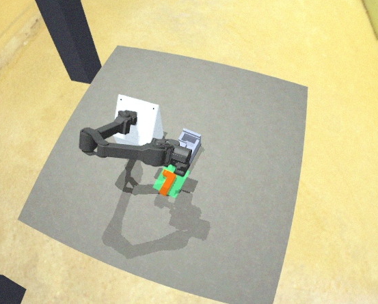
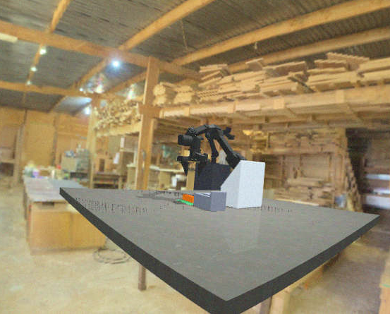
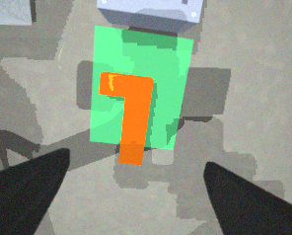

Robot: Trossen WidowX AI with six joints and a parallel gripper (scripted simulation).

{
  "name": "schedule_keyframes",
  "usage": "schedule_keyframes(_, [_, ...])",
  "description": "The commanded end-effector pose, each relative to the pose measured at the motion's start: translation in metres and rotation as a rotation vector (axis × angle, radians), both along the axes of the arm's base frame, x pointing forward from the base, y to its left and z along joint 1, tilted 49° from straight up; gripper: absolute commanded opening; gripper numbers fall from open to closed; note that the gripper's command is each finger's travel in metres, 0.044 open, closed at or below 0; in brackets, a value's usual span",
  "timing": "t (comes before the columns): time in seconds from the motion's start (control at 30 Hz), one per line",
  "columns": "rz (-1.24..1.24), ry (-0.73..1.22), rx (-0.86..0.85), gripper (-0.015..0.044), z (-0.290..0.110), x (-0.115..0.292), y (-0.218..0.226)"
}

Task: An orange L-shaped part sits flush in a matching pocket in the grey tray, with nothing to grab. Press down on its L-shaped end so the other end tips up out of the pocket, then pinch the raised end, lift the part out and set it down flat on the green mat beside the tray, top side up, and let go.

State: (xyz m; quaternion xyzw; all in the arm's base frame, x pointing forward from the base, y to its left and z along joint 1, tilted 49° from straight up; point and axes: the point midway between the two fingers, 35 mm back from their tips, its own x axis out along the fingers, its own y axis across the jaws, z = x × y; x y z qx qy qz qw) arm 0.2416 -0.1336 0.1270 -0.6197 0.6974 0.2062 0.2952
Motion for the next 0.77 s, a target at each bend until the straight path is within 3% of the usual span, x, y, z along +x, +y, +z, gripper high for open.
schedule_keyframes(0.0, [-0.006, -0.003, -0.008, 0.0400, 0.0114, -0.0020, 0.0086])
schedule_keyframes(0.73, [0.005, -0.009, -0.003, 0.0400, 0.0071, 0.0009, 0.0064])
